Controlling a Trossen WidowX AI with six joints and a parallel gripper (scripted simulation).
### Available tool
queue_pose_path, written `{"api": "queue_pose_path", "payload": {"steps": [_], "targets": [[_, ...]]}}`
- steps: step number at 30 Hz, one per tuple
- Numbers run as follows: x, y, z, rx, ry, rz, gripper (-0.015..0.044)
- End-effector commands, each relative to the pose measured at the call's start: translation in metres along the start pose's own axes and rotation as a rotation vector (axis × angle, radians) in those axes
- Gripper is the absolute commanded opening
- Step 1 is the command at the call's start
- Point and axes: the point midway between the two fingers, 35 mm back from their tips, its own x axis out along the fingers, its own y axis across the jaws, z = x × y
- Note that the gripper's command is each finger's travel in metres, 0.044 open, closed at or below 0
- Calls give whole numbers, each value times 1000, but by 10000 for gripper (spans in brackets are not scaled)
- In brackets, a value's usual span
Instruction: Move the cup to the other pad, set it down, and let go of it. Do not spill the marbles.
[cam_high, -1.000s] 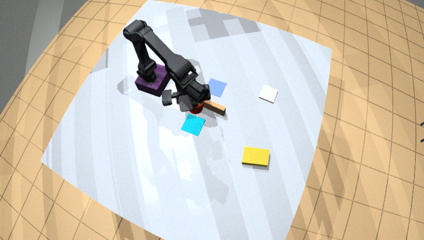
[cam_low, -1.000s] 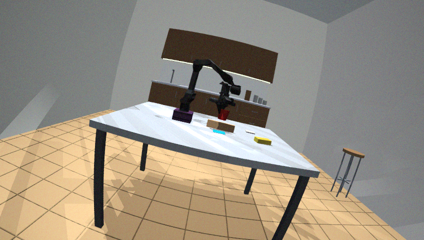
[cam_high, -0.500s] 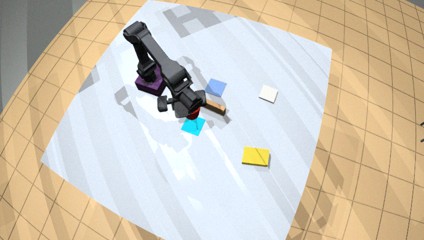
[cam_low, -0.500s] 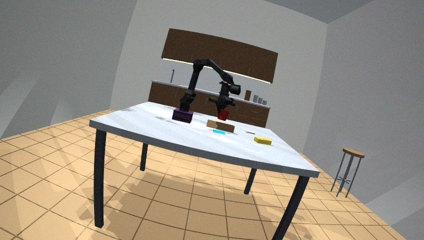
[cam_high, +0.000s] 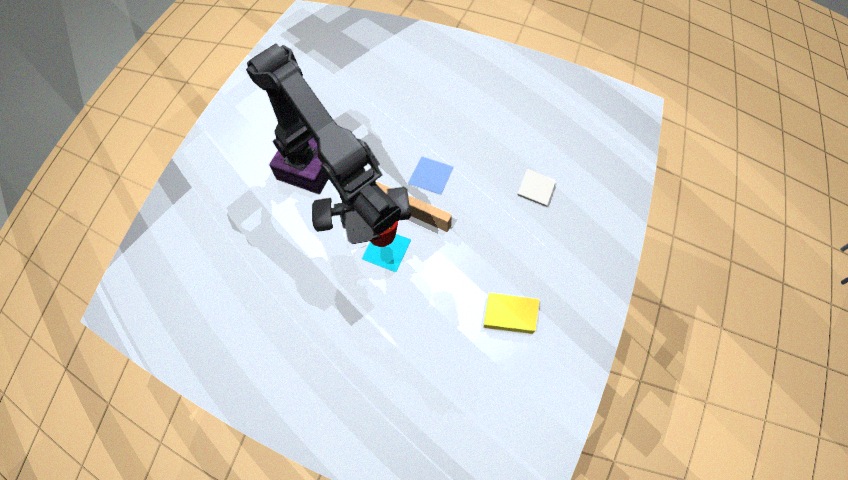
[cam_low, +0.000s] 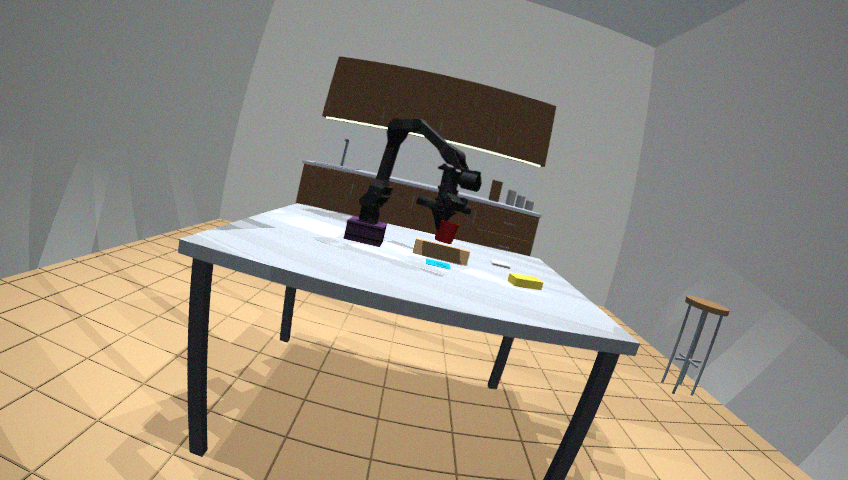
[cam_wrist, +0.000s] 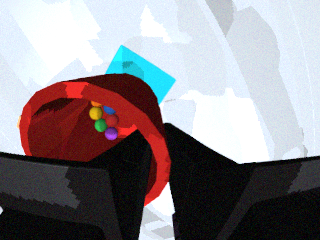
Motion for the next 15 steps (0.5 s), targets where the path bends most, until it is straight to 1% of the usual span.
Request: {"api": "queue_pose_path", "payload": {"steps": [1,15], "targets": [[8,-1,0,-5,5,-7,0],[30,-1,0,-5,5,-7,0]]}}
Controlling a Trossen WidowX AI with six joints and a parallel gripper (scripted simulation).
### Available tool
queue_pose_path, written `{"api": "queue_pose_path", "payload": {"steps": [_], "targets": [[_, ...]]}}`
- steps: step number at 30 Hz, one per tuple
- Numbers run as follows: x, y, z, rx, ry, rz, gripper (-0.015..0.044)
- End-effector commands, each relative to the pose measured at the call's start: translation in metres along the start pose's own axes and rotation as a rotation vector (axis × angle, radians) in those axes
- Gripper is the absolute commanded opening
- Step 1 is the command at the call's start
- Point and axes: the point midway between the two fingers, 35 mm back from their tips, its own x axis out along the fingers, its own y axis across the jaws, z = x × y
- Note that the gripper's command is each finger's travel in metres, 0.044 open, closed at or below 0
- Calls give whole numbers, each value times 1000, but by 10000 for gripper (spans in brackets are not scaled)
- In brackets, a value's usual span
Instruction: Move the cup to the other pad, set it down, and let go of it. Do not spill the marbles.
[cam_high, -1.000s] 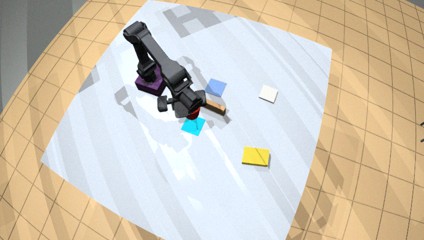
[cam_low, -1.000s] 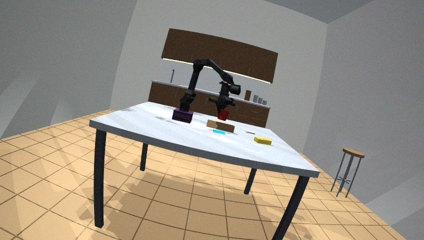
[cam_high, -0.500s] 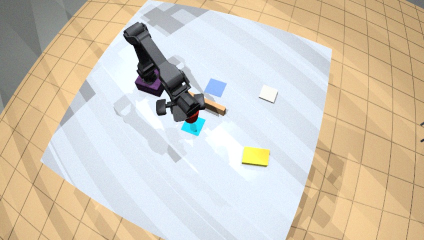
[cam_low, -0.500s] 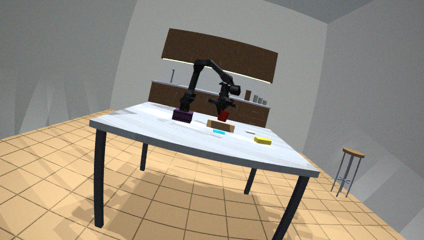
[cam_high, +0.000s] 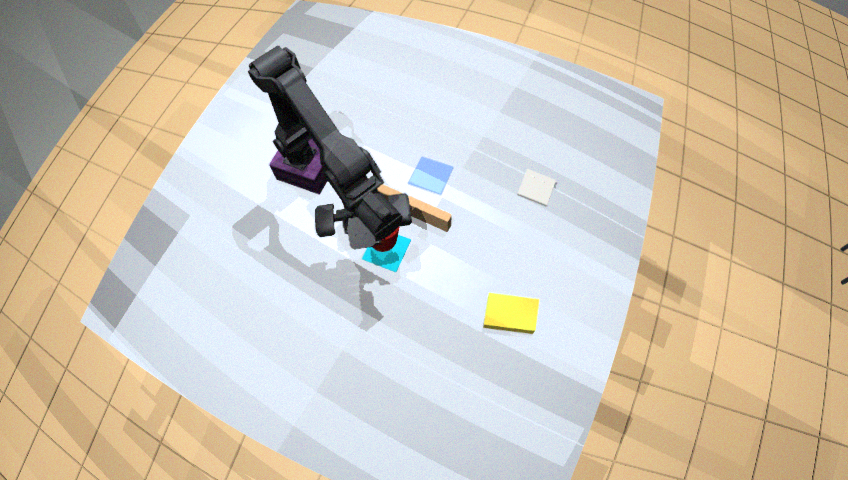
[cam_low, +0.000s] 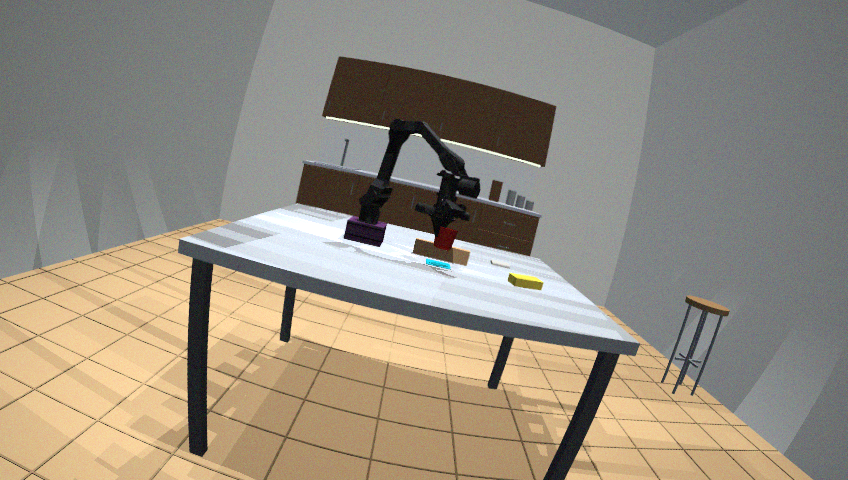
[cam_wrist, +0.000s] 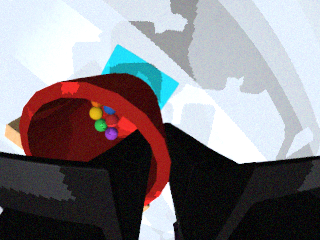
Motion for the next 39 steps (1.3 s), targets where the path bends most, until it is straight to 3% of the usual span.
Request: {"api": "queue_pose_path", "payload": {"steps": [1,26,39], "targets": [[9,-1,-1,-5,5,-7,0],[49,-3,-2,-5,5,-7,0],[48,-2,-1,0,3,-2,0]]}}
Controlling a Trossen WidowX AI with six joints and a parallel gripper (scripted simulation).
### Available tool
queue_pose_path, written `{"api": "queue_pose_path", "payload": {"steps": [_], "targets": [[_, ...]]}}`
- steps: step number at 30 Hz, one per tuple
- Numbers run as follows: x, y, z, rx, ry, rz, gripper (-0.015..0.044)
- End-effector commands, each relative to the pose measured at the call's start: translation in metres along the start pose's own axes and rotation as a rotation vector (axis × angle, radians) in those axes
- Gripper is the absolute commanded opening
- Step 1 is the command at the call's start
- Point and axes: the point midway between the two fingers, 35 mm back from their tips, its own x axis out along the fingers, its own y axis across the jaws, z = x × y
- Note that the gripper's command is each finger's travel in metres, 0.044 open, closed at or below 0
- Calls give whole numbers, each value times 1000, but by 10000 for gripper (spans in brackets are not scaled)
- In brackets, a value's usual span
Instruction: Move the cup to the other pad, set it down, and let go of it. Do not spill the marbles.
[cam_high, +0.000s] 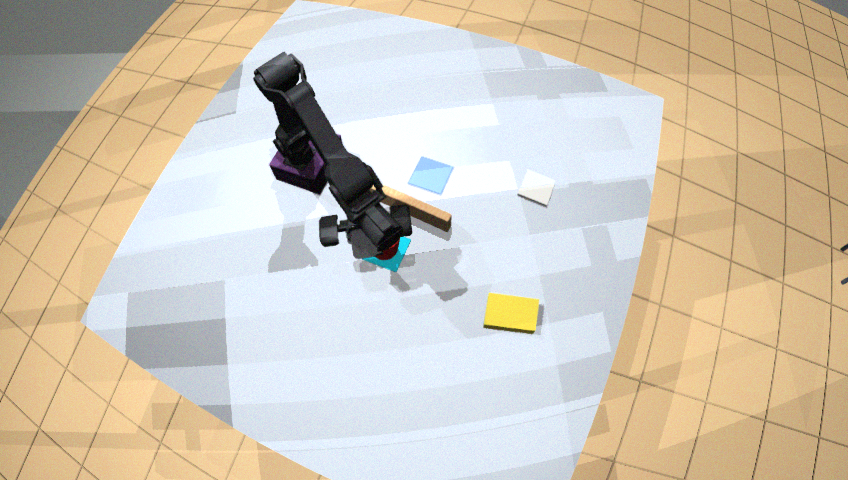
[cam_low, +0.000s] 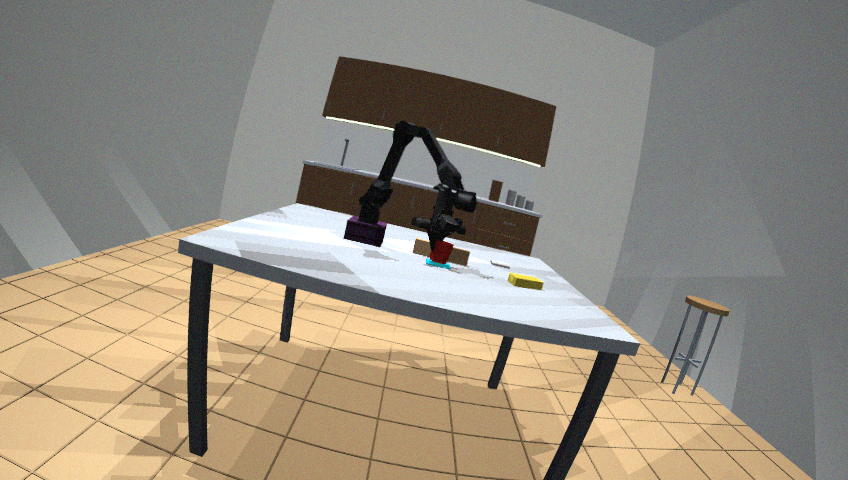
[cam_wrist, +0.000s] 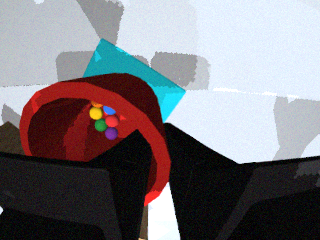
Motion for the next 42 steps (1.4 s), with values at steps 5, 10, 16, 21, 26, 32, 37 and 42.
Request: {"api": "queue_pose_path", "payload": {"steps": [5,10,16,21,26,32,37,42], "targets": [[-1,0,0,0,-1,1,26],[-1,0,0,0,-1,1,128],[-1,0,0,0,-1,1,128],[-8,1,1,-1,-1,0,128],[-16,1,1,-1,-1,-1,128],[-27,1,1,-2,-1,-2,128],[-35,1,0,-3,0,-3,128],[-44,0,-1,-4,0,-3,128]]}}
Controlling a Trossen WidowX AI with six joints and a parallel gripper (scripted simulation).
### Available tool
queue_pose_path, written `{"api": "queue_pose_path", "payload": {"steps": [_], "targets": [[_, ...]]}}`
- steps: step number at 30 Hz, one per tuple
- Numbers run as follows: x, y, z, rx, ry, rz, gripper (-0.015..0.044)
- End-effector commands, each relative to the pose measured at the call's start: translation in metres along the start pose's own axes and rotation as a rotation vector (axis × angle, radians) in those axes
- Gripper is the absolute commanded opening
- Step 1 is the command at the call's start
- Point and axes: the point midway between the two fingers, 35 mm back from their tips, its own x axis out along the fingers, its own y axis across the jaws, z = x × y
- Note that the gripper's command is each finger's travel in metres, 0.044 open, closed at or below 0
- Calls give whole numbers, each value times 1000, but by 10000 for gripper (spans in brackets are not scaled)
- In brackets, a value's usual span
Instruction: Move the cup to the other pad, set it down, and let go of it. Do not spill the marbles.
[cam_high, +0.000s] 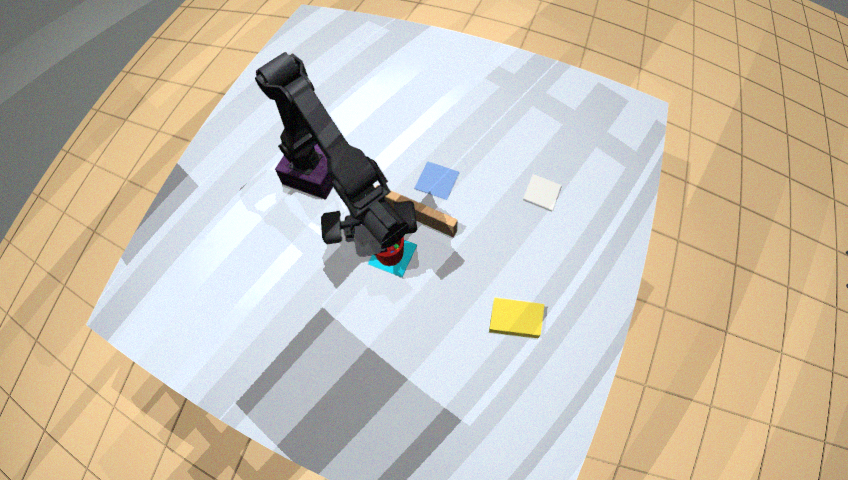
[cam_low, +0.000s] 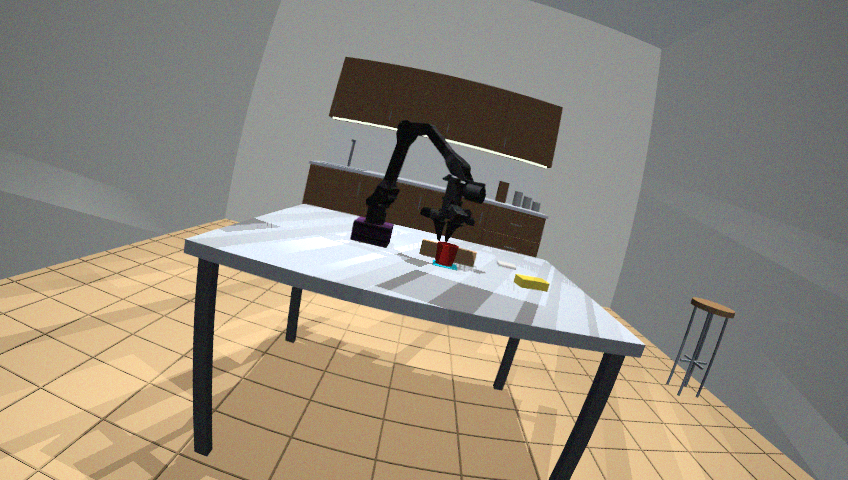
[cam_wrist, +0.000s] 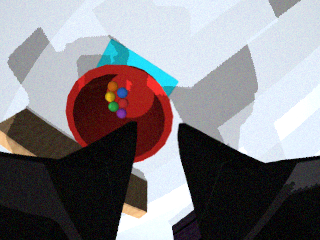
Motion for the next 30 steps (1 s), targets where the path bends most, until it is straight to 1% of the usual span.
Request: {"api": "queue_pose_path", "payload": {"steps": [1,7,15,19,30], "targets": [[-10,0,0,-2,-9,2,128],[-14,0,-2,-2,-9,2,128],[-10,0,-2,-2,-2,1,338],[-16,0,-1,-2,-3,1,440],[-60,0,-1,-2,-7,2,440]]}}
